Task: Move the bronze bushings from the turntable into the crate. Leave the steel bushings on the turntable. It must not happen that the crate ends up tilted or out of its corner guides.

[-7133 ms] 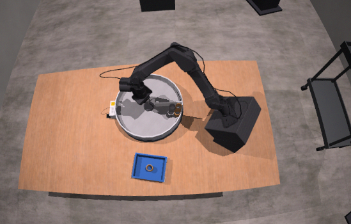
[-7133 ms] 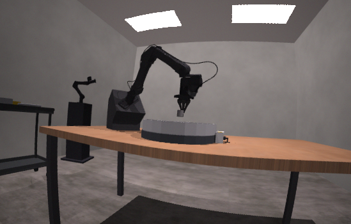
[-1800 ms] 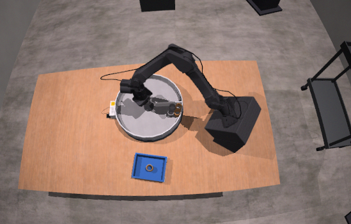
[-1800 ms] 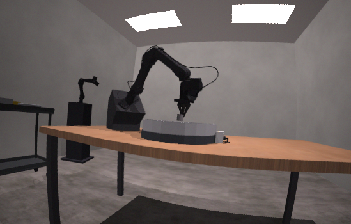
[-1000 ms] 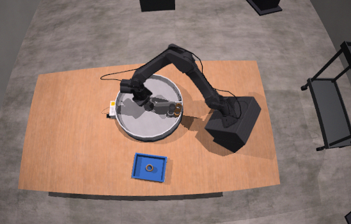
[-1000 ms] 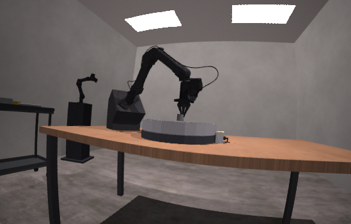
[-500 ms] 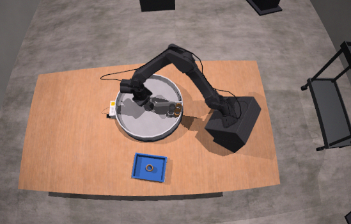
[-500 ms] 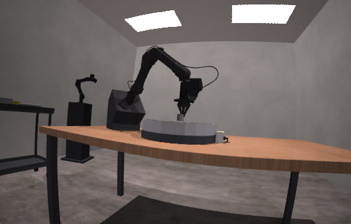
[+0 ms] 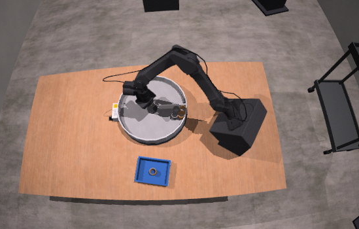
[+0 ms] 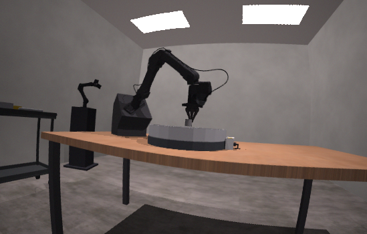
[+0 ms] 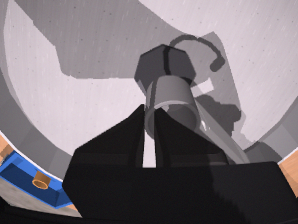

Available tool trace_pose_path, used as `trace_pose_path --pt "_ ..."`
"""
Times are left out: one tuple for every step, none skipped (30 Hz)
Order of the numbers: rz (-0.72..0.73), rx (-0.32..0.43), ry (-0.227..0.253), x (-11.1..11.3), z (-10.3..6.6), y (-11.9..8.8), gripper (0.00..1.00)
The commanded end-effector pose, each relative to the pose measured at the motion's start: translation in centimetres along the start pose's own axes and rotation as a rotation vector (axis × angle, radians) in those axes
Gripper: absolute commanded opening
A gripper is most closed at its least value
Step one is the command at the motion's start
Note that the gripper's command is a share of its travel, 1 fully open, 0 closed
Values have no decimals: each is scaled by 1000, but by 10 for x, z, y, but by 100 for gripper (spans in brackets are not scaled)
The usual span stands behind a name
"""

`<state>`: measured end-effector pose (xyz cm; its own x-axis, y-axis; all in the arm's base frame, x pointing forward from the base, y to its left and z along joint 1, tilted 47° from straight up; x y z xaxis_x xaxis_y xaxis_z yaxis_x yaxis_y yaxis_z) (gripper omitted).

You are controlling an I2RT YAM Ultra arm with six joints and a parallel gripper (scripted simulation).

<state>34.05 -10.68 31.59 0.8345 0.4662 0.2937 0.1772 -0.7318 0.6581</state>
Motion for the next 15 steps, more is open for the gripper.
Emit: trace_pose_path --pt "8 -31 36 3 -15 2 0" --pt "8 -31 36 3 -15 2 0" --pt "8 -31 37 3 -15 2 0" --pt "7 -31 36 3 -14 1 0" --pt "4 -28 33 2 -12 0 0" --pt "5 -31 36 3 -13 1 0" --pt "4 -33 39 3 -13 2 0" --pt "2 -32 40 4 -12 2 0" --pt "0 -30 41 4 -11 2 0" --pt "-5 -24 39 3 -9 0 0" --pt "-3 -21 36 2 -6 0 0" --pt "-2 -15 28 1 -1 0 0" --pt "-2 -15 28 1 -1 0 0" --pt "-2 -15 28 1 -1 0 0" --pt "12 -34 41 6 -2 9 0"
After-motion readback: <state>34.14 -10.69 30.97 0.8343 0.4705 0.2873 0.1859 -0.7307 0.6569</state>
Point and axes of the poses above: the point where the finger pads meet when closed, its own z axis out along the fingers, its own x axis across the jaws, y = z × x, the point moved 7 cm from there along -z, back along the fingers, and after that the axes turned 13 degrees about z, right-handed, at the moved point
